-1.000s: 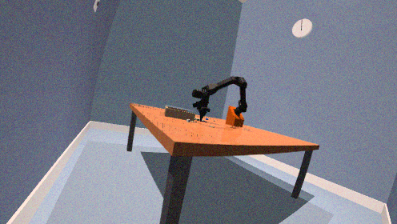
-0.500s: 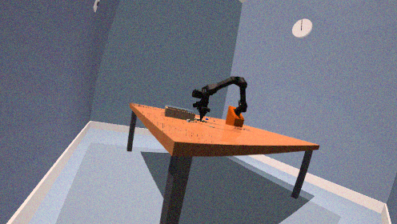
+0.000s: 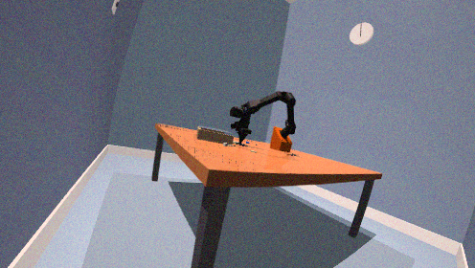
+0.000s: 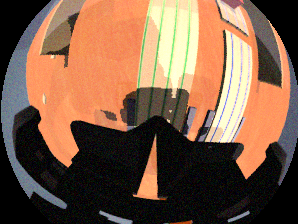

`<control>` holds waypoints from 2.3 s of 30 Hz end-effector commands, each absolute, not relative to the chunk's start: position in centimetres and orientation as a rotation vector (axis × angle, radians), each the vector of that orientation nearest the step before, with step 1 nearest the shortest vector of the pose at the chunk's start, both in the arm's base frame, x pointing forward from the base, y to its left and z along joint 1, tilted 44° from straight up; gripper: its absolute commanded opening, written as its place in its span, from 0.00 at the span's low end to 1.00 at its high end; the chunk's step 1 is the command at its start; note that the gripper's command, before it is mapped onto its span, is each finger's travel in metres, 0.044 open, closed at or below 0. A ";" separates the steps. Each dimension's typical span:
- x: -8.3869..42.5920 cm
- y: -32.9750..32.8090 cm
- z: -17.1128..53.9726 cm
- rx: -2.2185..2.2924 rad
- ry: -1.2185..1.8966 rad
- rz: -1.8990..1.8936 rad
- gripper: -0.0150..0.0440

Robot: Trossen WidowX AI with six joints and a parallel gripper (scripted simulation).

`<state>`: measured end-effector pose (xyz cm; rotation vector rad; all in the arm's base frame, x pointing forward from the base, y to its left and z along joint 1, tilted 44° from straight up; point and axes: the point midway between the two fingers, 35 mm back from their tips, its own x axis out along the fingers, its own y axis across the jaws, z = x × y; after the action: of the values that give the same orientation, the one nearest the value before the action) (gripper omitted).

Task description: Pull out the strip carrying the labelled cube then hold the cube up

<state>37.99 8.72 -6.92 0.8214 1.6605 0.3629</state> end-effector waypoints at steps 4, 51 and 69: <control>37.9 8.9 -7.2 0.827 1.665 0.362 0.25; 34.7 9.7 -6.6 0.829 1.668 0.362 0.25; 32.4 10.2 -6.1 0.829 1.669 0.362 0.25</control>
<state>33.83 9.53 -5.96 0.8248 1.6375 0.3587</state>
